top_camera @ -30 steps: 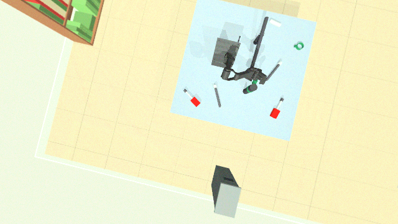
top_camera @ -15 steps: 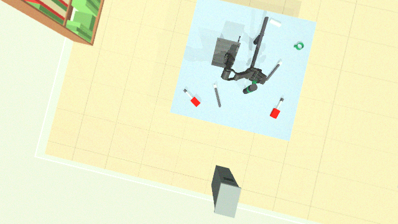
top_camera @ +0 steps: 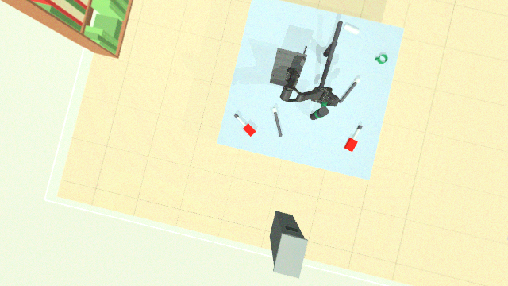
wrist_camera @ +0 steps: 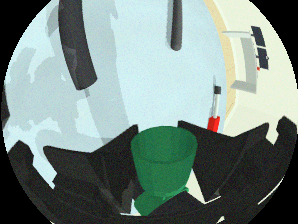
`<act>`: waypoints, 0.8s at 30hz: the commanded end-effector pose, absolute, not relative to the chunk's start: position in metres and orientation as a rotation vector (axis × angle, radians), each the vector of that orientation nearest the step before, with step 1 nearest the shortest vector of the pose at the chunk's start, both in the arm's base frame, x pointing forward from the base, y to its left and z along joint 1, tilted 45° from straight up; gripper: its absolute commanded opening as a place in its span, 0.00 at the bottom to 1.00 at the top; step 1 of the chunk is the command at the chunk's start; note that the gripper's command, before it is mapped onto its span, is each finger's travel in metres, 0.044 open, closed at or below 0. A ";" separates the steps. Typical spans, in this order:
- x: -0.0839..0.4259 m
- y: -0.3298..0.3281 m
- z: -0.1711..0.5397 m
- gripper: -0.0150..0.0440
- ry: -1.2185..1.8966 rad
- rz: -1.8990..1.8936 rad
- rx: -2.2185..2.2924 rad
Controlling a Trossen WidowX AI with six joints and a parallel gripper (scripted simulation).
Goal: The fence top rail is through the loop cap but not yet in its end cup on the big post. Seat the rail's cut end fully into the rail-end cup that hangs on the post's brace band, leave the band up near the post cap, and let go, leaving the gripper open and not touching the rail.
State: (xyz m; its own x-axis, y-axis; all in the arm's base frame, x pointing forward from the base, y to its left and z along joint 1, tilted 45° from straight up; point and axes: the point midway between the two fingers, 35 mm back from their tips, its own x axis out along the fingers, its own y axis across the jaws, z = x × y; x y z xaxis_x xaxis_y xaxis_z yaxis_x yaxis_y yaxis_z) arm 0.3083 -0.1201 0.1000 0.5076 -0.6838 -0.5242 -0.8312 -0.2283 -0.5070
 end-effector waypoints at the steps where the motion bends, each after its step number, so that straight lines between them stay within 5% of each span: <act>1: 0.304 -0.119 0.099 0.25 1.233 0.291 -2.008; 24: 0.289 -0.119 0.097 0.25 1.190 0.473 -2.097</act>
State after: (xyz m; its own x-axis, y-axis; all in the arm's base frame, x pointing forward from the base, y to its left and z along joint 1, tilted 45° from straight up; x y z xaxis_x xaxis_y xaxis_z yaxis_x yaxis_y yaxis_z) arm 0.2919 -0.1188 0.0980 0.5189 -0.6213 -0.5872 -0.8535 -0.3378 -0.3968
